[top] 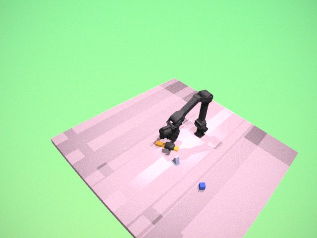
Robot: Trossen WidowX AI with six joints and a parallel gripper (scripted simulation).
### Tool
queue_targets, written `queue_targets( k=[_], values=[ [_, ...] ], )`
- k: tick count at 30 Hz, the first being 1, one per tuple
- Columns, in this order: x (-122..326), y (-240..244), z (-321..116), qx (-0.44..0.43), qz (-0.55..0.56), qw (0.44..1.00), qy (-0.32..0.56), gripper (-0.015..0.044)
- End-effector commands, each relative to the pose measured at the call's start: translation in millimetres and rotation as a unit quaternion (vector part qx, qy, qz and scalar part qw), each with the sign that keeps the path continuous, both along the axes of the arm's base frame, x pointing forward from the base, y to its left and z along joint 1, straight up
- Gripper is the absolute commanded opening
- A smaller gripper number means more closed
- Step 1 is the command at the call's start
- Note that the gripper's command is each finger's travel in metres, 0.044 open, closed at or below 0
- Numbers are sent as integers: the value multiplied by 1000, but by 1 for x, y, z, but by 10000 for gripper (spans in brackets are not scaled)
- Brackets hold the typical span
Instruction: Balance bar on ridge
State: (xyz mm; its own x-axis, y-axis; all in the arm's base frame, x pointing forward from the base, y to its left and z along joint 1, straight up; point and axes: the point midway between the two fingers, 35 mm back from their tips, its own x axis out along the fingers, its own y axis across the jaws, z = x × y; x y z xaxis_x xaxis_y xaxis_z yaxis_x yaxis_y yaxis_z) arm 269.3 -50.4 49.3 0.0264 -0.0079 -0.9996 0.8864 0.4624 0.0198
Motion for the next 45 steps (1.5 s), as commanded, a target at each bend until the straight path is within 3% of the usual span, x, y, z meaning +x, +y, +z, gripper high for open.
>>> queue_targets(
  k=[1, 13, 20, 27, 30, 45],
  values=[
    [-1, 1, -3, 2, -3, 1000, 2, 315],
    [-1, 1, -3, 2, -3, 1000, 2, 315],
    [-1, 0, -3, 1, 0, 1000, 3, 131],
    [-1, 0, -3, 1, 0, 1000, 3, 85],
    [0, 0, 1, 1, 0, 1000, 3, 6],
    [4, -1, 39, 1, -1, 1000, 2, 0]
  ],
)
